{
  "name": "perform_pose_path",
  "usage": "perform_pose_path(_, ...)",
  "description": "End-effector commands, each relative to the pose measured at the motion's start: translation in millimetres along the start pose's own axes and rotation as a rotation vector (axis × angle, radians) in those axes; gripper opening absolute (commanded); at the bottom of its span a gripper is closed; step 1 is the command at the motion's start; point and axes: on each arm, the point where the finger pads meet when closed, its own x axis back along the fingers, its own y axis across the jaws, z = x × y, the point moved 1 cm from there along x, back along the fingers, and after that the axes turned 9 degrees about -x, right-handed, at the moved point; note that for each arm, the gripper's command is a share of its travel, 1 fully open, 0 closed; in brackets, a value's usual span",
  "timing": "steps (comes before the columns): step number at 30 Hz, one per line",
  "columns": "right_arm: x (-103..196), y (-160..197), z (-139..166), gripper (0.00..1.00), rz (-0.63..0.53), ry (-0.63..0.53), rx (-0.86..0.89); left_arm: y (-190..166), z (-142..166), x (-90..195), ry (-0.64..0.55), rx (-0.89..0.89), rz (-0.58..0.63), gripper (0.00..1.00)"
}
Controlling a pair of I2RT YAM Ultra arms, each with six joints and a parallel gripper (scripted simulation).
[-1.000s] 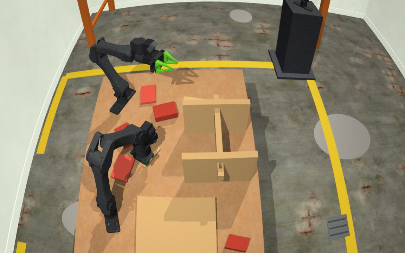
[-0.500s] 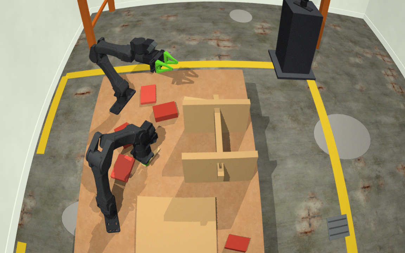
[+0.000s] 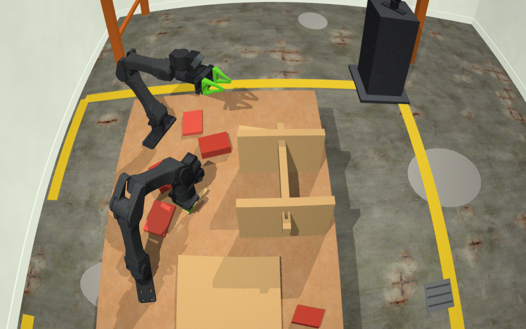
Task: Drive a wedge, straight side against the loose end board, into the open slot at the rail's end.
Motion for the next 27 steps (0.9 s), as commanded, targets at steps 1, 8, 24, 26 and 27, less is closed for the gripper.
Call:
perform_pose_path(1, 21, -2, -8, 0.01, -0.002, -0.037, -0.004, 1, -25, -1, -0.060, 0.002, -0.005, 0.46)
perform_pose_path(8, 31, -3, -8, 0.01, -0.002, -0.040, -0.004, 1, -25, -1, -0.060, 0.002, -0.005, 0.46)
perform_pose_path(24, 54, -3, -7, 0.01, -0.001, -0.043, -0.004, 1, -25, -1, -0.060, 0.002, -0.005, 0.46)
perform_pose_path(26, 48, -1, -6, 0.01, 0.000, -0.025, 0.001, 1, -25, -1, -0.060, 0.002, -0.005, 0.46)
perform_pose_path(27, 46, -1, -6, 0.01, 0.002, -0.017, 0.002, 1, -25, -1, -0.060, 0.002, -0.005, 0.46)
